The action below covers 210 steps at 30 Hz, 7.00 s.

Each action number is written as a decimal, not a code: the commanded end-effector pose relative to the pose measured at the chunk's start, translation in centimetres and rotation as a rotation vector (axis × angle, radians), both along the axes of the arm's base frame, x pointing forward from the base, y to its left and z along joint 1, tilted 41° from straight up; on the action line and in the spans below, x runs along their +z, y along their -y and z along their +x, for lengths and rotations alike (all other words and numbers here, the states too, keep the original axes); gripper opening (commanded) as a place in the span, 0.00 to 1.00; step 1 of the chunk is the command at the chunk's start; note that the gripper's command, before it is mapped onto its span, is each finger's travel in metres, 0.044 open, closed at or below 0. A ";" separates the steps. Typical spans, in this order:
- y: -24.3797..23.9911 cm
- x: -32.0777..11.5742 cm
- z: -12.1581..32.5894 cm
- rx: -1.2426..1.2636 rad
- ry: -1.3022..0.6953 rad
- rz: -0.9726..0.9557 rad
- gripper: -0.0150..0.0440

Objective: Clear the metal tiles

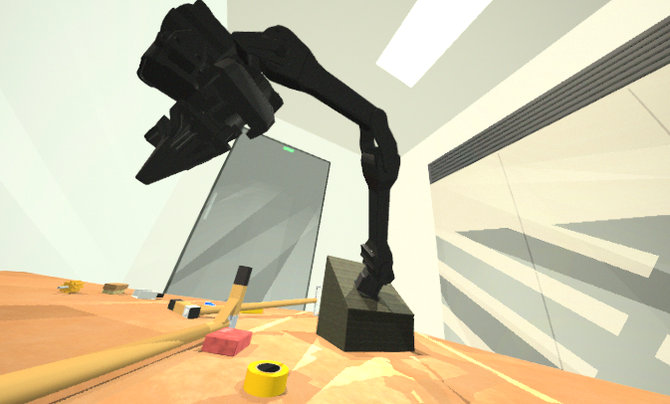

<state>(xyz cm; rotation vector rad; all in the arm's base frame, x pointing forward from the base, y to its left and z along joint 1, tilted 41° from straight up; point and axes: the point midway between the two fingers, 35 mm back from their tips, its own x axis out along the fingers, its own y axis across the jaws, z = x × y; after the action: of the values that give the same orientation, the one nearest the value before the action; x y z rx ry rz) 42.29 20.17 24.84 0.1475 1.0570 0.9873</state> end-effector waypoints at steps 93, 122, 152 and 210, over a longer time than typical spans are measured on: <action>-12.3 -11.5 -5.3 0.000 -0.011 -0.007 0.25; -13.1 -10.7 -10.0 0.002 -0.013 -0.014 0.25; -13.2 -10.3 -15.0 0.003 -0.015 -0.016 0.25; -11.4 -11.1 -24.4 -0.001 -0.021 -0.003 0.25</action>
<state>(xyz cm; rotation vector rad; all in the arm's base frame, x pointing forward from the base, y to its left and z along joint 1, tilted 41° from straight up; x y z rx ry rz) 18.27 31.72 13.37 0.1463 1.0912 0.9836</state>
